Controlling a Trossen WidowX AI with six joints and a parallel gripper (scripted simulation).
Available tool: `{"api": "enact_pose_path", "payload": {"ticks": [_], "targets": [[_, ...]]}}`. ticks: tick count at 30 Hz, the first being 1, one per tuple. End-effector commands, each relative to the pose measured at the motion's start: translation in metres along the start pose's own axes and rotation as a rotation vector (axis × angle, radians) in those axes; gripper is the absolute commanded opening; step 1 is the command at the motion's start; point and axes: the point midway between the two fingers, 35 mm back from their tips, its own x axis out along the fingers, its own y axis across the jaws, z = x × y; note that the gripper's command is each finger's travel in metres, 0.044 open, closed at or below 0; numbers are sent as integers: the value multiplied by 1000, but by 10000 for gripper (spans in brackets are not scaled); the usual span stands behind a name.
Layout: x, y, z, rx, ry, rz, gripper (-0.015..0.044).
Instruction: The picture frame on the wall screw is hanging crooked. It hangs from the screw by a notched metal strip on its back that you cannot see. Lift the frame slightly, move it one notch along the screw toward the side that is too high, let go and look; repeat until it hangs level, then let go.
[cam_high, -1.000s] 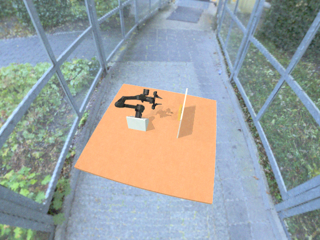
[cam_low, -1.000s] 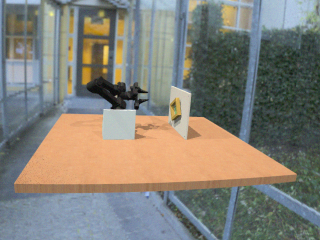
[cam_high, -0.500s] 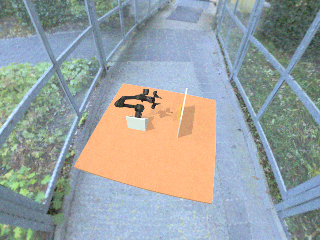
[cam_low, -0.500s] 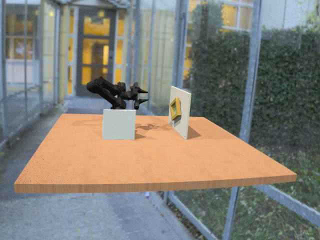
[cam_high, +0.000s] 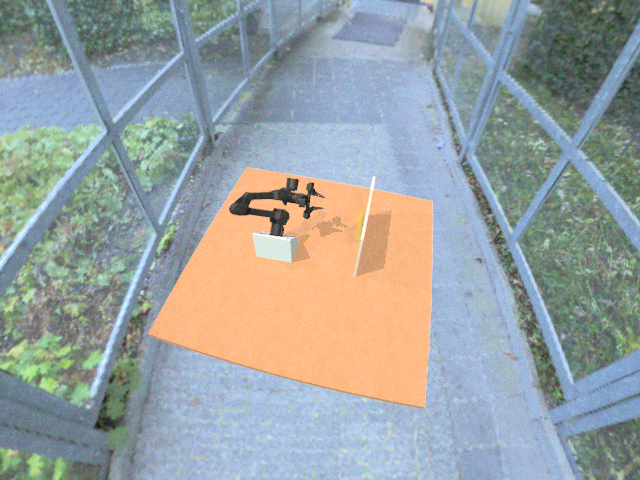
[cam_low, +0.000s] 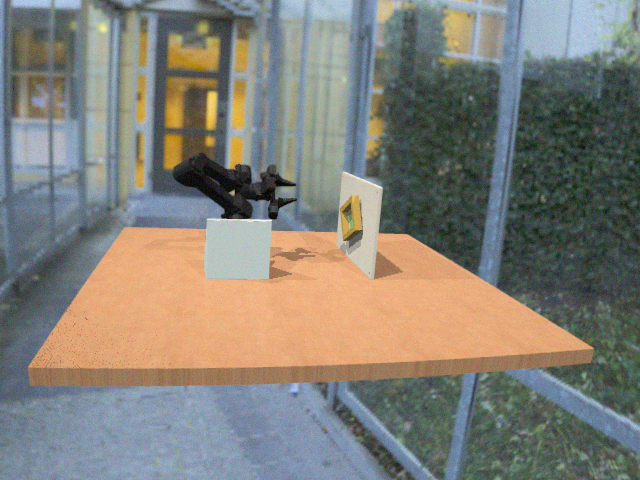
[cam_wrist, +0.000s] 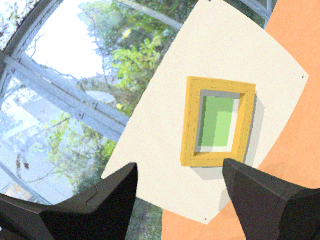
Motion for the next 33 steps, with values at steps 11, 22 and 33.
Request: {"api": "enact_pose_path", "payload": {"ticks": [11, 22, 33], "targets": [[3, 0, -3, 3, 1, -1, 260], [55, -18, -28, 52, 15, -15, 260], [78, -31, -29, 87, 21, -19, 260]]}}
